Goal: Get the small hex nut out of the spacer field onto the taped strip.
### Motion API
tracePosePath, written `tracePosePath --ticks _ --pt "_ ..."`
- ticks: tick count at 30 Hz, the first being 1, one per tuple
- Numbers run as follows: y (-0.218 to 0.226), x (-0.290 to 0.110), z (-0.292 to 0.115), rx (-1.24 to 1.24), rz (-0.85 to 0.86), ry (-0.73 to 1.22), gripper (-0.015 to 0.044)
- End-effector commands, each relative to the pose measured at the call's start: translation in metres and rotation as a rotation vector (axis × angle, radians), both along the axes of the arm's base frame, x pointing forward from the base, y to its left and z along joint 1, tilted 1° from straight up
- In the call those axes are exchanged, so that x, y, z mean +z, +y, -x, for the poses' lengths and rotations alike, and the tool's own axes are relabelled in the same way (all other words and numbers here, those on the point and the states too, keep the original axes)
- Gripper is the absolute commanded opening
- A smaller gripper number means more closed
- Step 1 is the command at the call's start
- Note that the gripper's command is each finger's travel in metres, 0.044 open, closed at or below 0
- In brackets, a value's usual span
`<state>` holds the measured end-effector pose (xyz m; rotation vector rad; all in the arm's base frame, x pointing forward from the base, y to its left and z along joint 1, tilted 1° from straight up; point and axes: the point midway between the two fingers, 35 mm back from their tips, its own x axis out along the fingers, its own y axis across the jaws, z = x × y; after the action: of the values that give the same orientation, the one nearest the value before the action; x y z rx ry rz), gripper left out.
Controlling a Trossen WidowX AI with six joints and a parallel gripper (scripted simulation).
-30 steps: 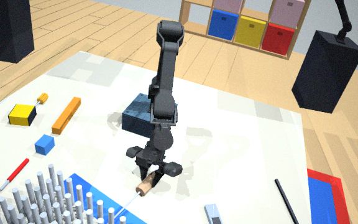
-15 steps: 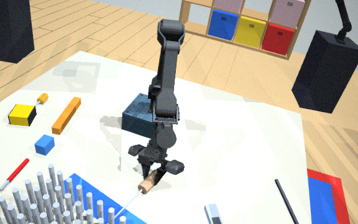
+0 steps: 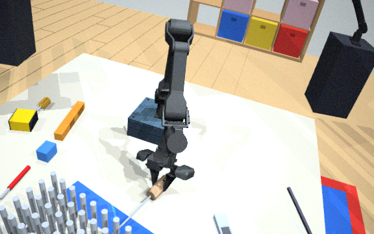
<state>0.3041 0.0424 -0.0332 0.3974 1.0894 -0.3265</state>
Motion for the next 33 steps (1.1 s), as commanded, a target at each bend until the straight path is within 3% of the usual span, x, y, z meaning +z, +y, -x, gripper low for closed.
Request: tracePosePath --ticks 1,33 --pt "0.001 0.000 0.005 -0.005 0.003 -0.002 0.0000" --pt "0.003 0.016 0.006 -0.005 0.003 -0.003 0.0000"
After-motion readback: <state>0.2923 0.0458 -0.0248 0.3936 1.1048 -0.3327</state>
